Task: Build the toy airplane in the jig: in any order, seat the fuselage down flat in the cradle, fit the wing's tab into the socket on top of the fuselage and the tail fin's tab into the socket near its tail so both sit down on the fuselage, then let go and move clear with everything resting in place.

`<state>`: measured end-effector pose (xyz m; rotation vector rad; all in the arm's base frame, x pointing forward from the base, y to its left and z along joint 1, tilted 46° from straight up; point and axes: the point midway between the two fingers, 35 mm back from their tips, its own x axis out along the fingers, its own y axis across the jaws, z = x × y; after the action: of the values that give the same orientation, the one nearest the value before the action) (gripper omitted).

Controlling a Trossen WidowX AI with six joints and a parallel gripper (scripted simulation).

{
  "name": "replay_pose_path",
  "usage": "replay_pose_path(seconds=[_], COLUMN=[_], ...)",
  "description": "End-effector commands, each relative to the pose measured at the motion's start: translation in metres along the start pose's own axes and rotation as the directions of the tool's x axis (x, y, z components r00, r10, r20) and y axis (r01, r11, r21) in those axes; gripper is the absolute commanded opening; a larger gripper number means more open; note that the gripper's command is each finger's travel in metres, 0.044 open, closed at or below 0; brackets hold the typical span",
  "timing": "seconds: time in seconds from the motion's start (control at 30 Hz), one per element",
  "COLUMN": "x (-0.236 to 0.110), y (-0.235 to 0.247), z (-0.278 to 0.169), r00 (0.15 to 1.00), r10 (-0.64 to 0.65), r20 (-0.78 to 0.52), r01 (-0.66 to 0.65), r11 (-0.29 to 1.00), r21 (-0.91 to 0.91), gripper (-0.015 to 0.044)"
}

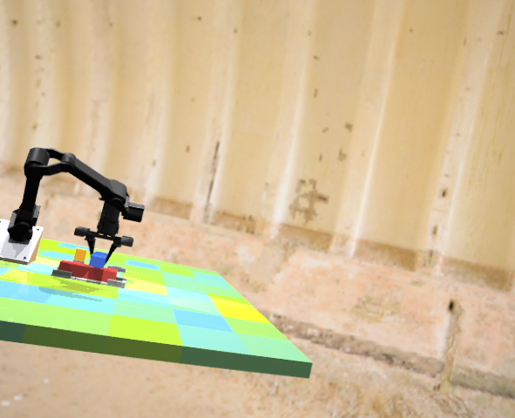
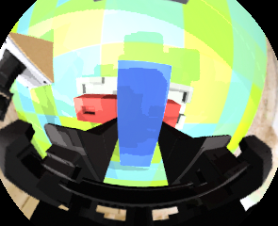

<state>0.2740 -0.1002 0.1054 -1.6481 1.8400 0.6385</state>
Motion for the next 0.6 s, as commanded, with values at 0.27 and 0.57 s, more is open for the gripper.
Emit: replay_pose_path(seconds=[0.27, 0.57], x=[-0.0004, -0.0004], y=[-0.0001, -0.0001], z=[0.0000, 0.0000], r00=[1.000, 1.000], r10=[0.000, 0.000], r20=[0.000, 0.000], r01=[0.000, 0.000], r11=[1.000, 1.000], r21=[0.001, 0.001], gripper=[0.0056, 0.0293])
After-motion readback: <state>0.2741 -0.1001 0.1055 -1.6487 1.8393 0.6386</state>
